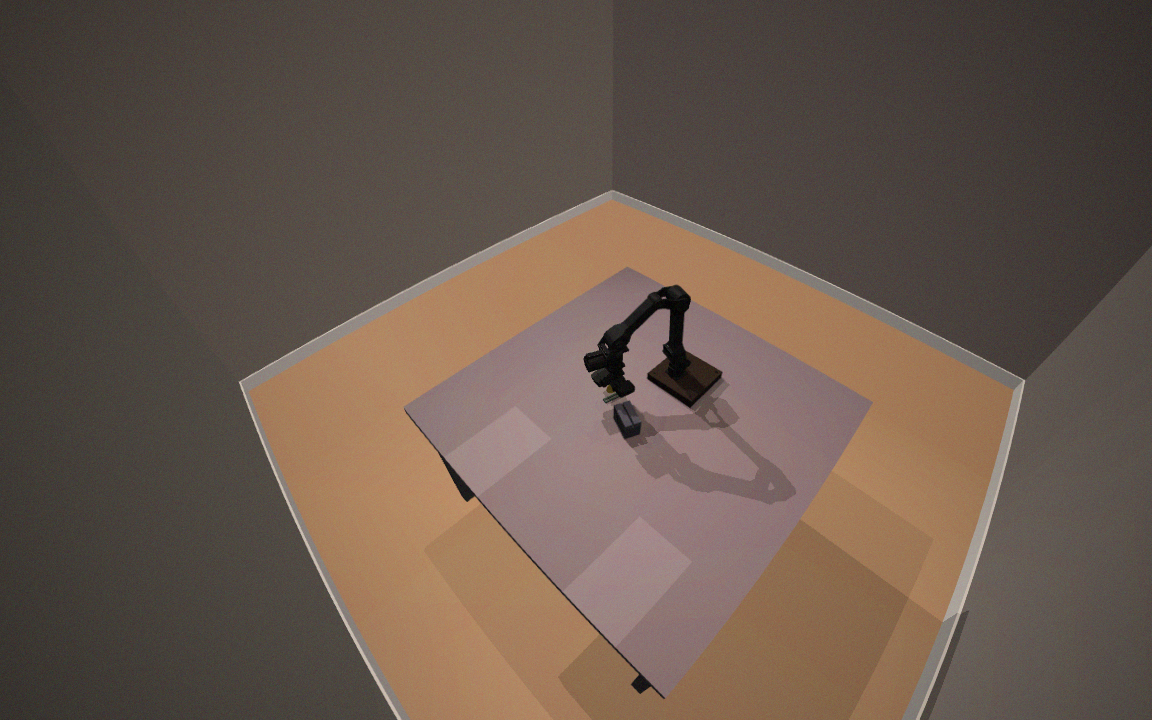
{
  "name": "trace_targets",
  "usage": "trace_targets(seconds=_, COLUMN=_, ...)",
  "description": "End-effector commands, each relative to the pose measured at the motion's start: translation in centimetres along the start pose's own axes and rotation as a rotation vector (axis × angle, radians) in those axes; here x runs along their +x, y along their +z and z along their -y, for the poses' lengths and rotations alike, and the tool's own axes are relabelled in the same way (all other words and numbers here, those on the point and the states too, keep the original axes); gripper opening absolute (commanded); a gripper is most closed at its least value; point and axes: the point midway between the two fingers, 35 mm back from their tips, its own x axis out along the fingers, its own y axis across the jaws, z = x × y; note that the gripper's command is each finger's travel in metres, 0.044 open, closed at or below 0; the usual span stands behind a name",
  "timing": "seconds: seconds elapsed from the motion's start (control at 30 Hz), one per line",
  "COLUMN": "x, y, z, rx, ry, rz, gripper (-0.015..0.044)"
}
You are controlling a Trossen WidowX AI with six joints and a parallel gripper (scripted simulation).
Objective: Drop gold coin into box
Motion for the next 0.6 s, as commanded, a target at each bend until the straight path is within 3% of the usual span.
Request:
trace_targets(seconds=0.0, x=-1.2, y=0.3, z=0.0, rx=0.002, ry=0.0, rz=0.011, gripper=0.0)
trace_targets(seconds=0.57, x=-5.5, y=0.0, z=0.0, rx=0.002, ry=0.001, rz=0.011, gripper=0.0)
